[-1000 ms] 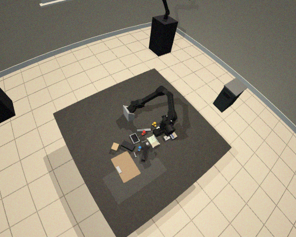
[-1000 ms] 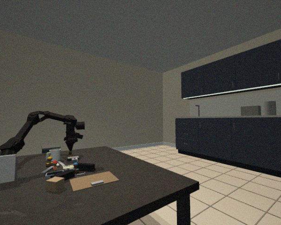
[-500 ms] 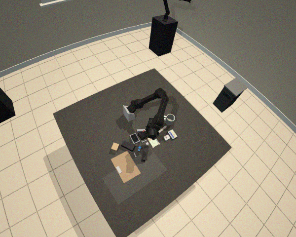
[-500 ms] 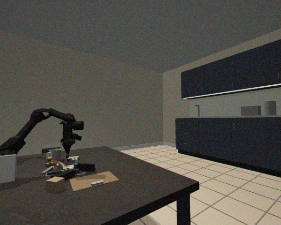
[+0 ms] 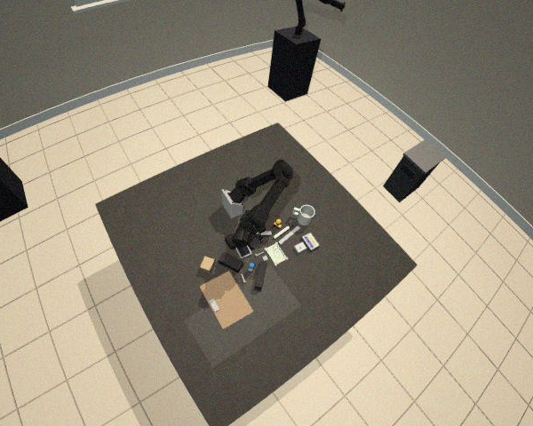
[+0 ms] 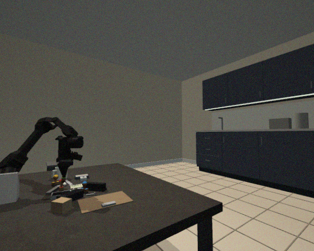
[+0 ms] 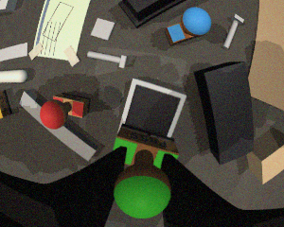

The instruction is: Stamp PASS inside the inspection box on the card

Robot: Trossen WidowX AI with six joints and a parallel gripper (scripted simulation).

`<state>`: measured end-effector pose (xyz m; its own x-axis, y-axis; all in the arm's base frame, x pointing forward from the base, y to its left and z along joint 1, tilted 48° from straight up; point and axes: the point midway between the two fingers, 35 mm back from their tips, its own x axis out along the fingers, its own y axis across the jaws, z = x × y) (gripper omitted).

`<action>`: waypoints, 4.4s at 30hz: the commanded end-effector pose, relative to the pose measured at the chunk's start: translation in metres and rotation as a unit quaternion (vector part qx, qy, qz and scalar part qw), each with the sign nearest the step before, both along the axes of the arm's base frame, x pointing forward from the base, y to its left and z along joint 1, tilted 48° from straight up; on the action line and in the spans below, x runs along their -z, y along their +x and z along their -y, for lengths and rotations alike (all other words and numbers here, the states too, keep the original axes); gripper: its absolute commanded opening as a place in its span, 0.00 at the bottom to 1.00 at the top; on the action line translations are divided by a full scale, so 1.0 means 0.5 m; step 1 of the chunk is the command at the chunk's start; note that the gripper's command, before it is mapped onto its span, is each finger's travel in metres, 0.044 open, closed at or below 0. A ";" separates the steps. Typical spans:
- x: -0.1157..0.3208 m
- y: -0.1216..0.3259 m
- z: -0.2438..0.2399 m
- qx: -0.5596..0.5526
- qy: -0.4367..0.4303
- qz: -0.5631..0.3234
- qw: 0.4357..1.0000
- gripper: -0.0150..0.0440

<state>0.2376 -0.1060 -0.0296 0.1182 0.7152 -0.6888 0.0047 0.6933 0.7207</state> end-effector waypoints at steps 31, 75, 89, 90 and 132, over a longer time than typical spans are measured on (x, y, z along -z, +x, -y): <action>0.039 -0.009 -0.026 -0.006 0.004 0.000 1.000 0.25; 0.078 -0.004 -0.069 -0.007 0.006 0.001 1.000 0.25; 0.086 -0.004 -0.079 -0.009 0.006 0.004 1.000 0.25; 0.086 -0.004 -0.079 -0.009 0.006 0.004 1.000 0.25; 0.093 -0.003 -0.087 -0.011 0.006 0.006 1.000 0.25</action>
<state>0.2354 -0.0642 -0.0753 0.1087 0.7230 -0.6823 -0.0199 0.6878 0.7256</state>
